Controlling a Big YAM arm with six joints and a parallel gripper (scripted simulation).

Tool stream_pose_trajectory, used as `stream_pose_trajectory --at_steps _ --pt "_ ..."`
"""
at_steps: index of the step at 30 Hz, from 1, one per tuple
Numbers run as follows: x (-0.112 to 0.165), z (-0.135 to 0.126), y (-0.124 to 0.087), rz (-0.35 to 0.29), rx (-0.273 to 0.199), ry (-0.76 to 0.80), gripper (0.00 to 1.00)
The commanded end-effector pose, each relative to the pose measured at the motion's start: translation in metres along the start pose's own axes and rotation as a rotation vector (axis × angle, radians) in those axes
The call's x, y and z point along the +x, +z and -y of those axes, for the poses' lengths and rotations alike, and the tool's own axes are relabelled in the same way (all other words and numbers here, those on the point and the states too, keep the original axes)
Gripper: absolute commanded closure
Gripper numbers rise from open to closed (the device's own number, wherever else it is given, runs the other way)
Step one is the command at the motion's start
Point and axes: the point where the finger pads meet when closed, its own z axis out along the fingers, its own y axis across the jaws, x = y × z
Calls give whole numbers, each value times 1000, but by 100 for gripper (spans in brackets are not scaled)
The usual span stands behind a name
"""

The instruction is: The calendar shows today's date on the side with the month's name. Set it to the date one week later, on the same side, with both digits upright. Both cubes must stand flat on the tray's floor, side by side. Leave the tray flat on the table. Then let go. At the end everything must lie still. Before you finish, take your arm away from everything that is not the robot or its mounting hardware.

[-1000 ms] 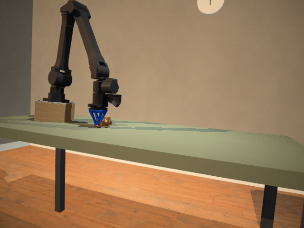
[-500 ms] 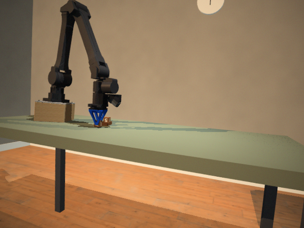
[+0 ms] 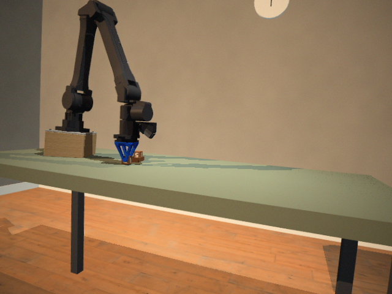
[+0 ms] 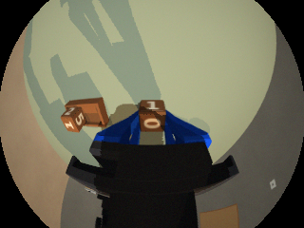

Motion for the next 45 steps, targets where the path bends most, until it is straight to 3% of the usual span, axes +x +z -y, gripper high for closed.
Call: stream_pose_trajectory --at_steps 1,45 --pt "-8 -1 1 13 8 -5 73" --pt "-7 -1 1 11 7 -5 73"
